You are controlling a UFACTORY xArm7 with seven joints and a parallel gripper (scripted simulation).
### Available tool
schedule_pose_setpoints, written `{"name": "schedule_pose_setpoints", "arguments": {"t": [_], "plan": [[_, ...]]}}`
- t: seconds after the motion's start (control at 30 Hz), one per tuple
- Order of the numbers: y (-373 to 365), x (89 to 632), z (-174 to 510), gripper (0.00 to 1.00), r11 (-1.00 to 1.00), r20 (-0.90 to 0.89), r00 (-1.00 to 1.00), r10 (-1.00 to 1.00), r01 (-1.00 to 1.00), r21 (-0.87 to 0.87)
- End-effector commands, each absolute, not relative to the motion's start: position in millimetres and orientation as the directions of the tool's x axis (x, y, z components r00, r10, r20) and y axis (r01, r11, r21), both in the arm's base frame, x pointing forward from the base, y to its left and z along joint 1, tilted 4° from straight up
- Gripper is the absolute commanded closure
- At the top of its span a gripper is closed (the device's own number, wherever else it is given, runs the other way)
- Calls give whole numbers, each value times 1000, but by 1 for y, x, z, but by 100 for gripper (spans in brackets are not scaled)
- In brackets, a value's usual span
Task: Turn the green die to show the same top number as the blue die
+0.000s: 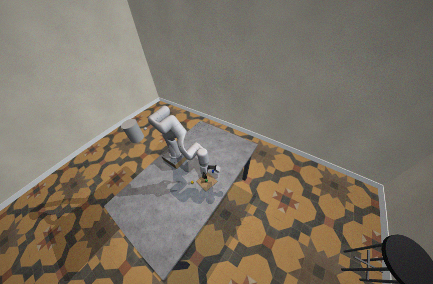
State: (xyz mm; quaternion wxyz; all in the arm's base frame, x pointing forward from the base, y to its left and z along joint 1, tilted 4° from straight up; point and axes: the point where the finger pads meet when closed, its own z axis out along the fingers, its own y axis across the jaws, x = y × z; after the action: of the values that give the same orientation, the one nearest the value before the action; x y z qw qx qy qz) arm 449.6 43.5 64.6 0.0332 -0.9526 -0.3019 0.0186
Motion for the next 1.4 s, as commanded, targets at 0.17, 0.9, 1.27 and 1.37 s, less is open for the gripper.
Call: {"name": "schedule_pose_setpoints", "arguments": {"t": [0.17, 0.9, 1.27, 1.37], "plan": [[42, 452, 88, 0, -816, -12, 817, 576, 574, -72], [41, 454, 114, 0, -816, -12, 817, 576, 574, -72], [41, 454, 114, 0, -816, -12, 817, 576, 574, -72], [41, 454, 114, 0, -816, -12, 817, 576, 574, -72]]}}
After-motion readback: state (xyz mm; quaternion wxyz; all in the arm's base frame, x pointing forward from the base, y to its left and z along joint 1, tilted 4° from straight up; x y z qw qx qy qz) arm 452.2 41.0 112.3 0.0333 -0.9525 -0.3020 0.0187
